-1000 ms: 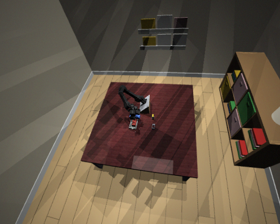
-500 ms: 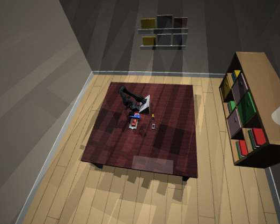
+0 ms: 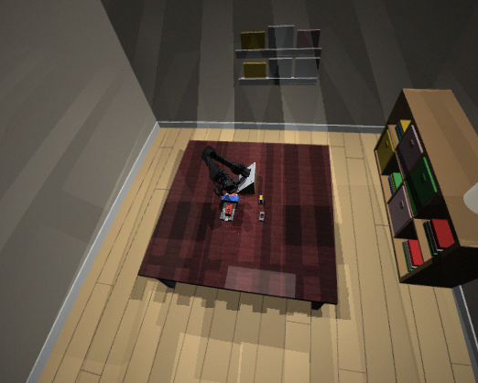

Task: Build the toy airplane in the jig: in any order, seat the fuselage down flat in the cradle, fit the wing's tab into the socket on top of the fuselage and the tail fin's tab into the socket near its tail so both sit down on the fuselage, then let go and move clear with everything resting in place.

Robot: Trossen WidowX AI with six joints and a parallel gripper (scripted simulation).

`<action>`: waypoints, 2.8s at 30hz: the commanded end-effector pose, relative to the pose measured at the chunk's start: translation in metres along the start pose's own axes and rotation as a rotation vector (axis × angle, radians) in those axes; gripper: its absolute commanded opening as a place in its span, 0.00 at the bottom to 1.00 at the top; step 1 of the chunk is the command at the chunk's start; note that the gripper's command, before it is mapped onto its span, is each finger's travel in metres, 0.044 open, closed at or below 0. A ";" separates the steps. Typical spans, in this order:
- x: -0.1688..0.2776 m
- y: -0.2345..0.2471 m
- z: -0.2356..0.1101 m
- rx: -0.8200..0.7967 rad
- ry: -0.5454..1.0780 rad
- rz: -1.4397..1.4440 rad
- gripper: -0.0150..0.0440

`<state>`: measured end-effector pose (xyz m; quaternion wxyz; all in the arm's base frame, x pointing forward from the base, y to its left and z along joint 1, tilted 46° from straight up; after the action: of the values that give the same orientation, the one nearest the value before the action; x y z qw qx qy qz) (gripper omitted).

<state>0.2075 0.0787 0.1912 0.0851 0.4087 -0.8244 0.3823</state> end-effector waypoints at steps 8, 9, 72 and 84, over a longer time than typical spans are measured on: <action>-0.001 -0.001 0.001 -0.003 -0.005 0.684 1.00; -0.001 -0.001 0.001 -0.003 -0.005 0.684 1.00; -0.128 0.192 0.096 -0.011 -0.011 0.686 1.00; -0.127 0.192 0.115 -0.009 -0.010 0.687 1.00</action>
<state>0.1690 0.1524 -0.0505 -0.0519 0.1051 -0.9177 0.3795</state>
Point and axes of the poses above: the point midway between the two fingers, 35 mm back from their tips, its own z axis out along the fingers, its own y axis across the jaws, x = y × z, the point moved 7 cm from there along -z, back along the fingers, and after that the axes turned 1 degree about z, right-handed, at the moved point
